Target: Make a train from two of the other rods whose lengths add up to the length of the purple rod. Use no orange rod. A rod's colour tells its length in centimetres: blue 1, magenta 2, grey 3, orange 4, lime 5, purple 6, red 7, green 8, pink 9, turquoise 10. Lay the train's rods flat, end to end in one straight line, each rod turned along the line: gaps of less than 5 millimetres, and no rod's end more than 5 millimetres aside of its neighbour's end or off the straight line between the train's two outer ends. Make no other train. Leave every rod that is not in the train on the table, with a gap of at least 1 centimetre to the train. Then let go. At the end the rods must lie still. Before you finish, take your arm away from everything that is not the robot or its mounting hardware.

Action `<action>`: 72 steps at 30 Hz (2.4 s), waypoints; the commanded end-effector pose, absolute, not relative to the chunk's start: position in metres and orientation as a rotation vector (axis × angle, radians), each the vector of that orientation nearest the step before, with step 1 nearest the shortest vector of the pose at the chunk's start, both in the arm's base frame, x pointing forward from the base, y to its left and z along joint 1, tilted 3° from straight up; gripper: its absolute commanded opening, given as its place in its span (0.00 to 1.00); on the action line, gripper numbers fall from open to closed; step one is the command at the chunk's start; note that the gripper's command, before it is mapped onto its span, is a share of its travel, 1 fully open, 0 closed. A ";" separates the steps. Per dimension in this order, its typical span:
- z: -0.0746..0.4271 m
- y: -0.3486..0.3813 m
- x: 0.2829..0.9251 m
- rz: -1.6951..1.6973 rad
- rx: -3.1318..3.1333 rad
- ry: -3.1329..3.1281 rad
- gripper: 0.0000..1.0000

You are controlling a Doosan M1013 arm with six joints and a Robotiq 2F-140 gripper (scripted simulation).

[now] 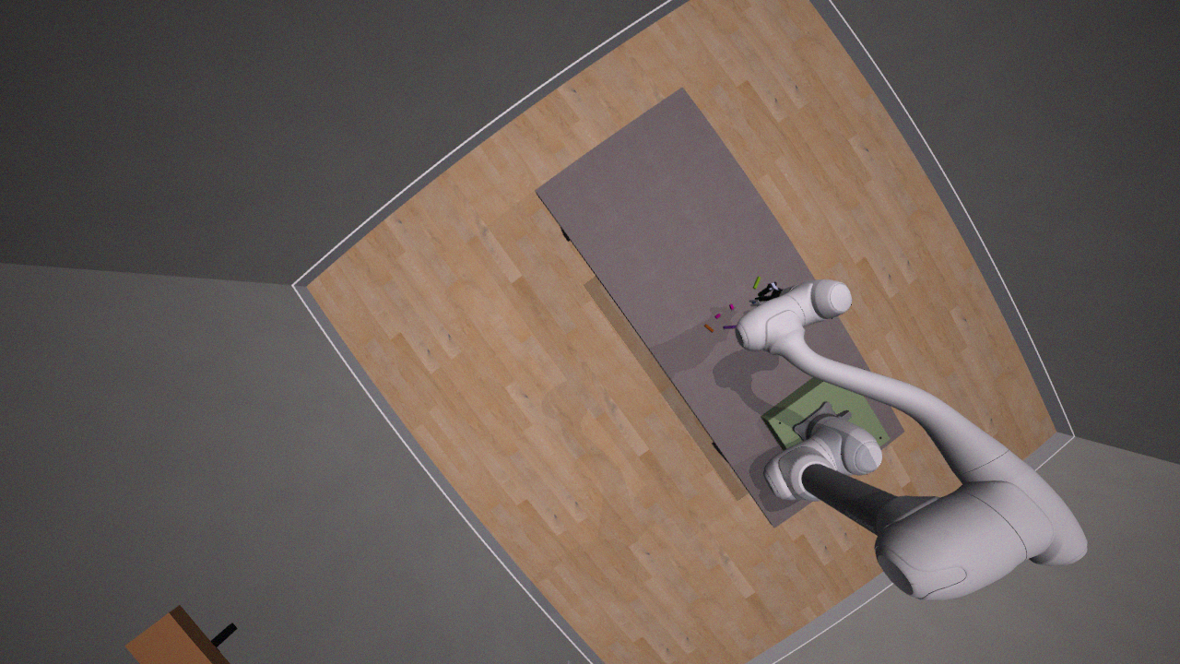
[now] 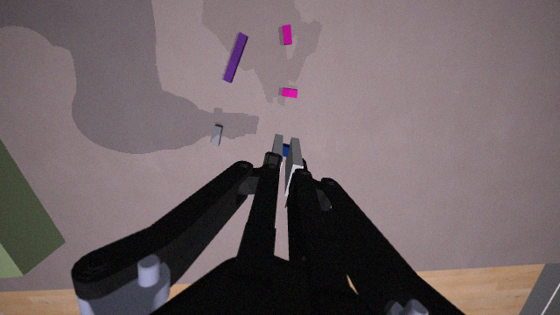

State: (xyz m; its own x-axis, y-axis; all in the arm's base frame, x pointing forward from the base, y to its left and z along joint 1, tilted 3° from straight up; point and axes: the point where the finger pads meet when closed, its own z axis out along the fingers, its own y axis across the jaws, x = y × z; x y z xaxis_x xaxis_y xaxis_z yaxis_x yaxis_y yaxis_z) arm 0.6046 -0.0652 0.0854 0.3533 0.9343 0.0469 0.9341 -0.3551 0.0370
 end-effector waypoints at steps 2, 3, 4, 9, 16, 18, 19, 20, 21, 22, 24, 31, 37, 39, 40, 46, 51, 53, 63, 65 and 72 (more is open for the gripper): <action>0.087 -0.065 0.605 0.094 2.581 1.782 0.03; 0.087 -0.065 0.605 0.094 2.581 1.782 0.03; 0.087 -0.065 0.605 0.094 2.581 1.782 0.03; 0.087 -0.065 0.603 0.094 2.604 1.750 0.03; 0.087 -0.063 0.591 0.094 2.825 1.383 0.03; 0.087 -0.062 0.588 0.094 2.872 1.288 0.03; 0.087 -0.062 0.587 0.094 2.894 1.240 0.03; 0.087 -0.062 0.587 0.094 2.894 1.240 0.03; 0.087 -0.062 0.587 0.094 2.894 1.240 0.03; 0.086 -0.061 0.582 0.093 2.953 1.100 0.03; 0.086 -0.061 0.580 0.093 2.983 1.021 0.03; 0.086 -0.059 0.569 0.090 3.088 0.671 0.03; 0.086 -0.057 0.562 0.087 3.138 0.413 0.03; 0.085 -0.057 0.558 0.086 3.153 0.295 0.03; 0.085 -0.056 0.556 0.085 3.160 0.223 0.03; 0.085 -0.055 0.550 0.082 3.172 0.010 0.03; 0.085 -0.055 0.550 0.082 3.172 0.009 0.03; 0.085 -0.055 0.550 0.082 3.172 0.009 0.03; 0.084 -0.055 0.550 0.082 3.172 0.001 0.03; 0.082 -0.055 0.550 0.081 3.172 -0.011 0.03; 0.069 -0.054 0.551 0.081 3.172 -0.028 0.03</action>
